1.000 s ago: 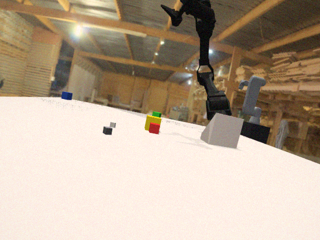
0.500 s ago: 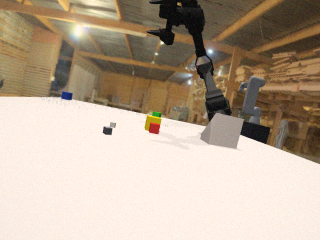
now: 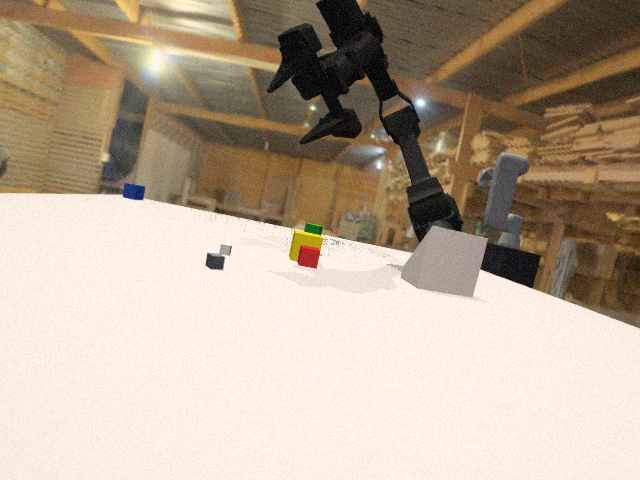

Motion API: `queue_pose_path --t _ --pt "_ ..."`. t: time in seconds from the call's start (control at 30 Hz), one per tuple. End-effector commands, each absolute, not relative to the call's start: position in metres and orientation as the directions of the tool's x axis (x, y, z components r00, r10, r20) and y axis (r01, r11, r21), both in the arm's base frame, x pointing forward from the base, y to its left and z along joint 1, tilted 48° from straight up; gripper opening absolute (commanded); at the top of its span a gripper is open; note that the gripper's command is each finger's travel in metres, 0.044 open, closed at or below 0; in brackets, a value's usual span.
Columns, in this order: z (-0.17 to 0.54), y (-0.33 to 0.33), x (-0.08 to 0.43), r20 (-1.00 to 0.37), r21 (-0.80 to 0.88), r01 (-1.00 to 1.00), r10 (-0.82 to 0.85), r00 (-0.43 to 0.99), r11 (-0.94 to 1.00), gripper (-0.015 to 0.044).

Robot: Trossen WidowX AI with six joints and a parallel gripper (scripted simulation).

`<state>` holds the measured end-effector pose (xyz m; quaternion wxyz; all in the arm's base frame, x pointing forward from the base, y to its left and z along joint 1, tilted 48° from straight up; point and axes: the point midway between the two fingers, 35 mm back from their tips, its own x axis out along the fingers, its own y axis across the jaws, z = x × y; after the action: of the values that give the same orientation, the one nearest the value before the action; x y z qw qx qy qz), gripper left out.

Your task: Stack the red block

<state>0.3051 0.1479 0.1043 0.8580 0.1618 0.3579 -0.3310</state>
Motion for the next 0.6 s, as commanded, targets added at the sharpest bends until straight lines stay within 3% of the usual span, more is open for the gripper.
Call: queue_pose_path --t 0.0,0.43,0.57 --pt "0.08 0.123 0.294 -0.74 0.027 0.819 -0.54 0.402 0.573 0.044" --pt "0.039 0.055 0.25 -0.679 0.025 1.0 -0.734 0.018 0.001 0.044" --pt "0.039 0.051 0.246 -0.671 0.029 0.999 -0.741 -0.003 -0.03 0.044"
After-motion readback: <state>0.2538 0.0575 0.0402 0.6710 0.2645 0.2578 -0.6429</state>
